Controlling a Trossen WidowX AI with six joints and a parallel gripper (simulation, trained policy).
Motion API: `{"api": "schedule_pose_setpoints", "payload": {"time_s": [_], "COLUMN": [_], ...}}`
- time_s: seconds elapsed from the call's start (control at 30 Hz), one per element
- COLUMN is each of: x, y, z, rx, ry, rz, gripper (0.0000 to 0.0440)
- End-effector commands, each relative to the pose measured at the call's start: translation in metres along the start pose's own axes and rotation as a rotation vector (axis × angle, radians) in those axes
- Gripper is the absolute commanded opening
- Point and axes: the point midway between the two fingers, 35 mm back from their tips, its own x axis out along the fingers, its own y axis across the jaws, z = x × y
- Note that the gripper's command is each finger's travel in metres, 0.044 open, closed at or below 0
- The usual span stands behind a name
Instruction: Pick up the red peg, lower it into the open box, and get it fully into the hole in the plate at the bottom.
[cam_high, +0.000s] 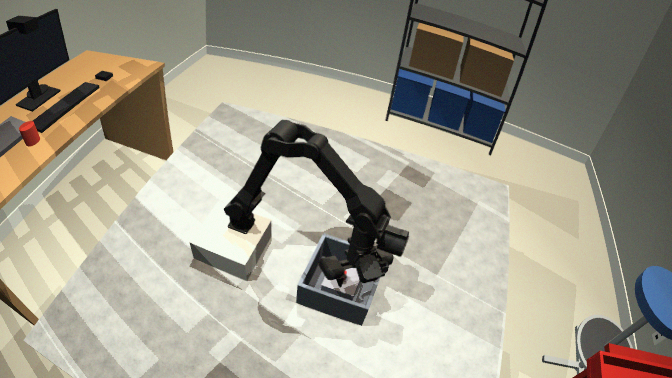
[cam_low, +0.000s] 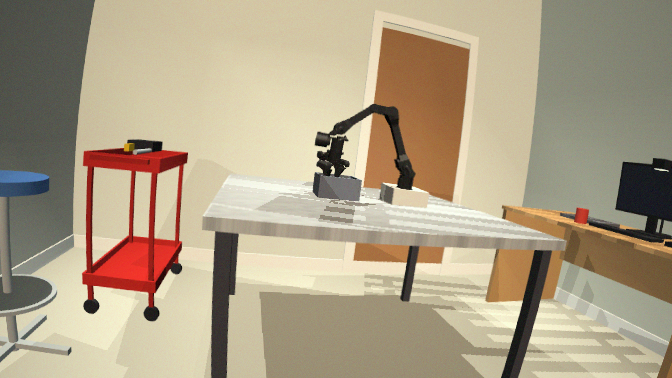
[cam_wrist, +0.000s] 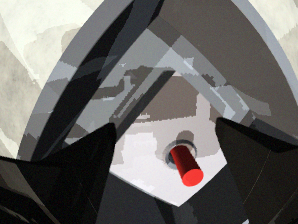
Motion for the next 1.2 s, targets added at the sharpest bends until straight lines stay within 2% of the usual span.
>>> {"api": "schedule_pose_setpoints", "payload": {"time_s": [0.0,0.03,0.43,1.17], "x": [-0.004,-0.006,-0.035,-0.035], "y": [0.011,0.014,0.058,0.06], "z": [0.011,0.014,0.045,0.046], "rx": [-0.004,-0.005,-0.024,-0.026], "ry": [0.015,0.017,-0.001,-0.003], "rz": [0.032,0.042,0.188,0.193], "gripper": [0.0428,0.044,0.044,0.044]}}
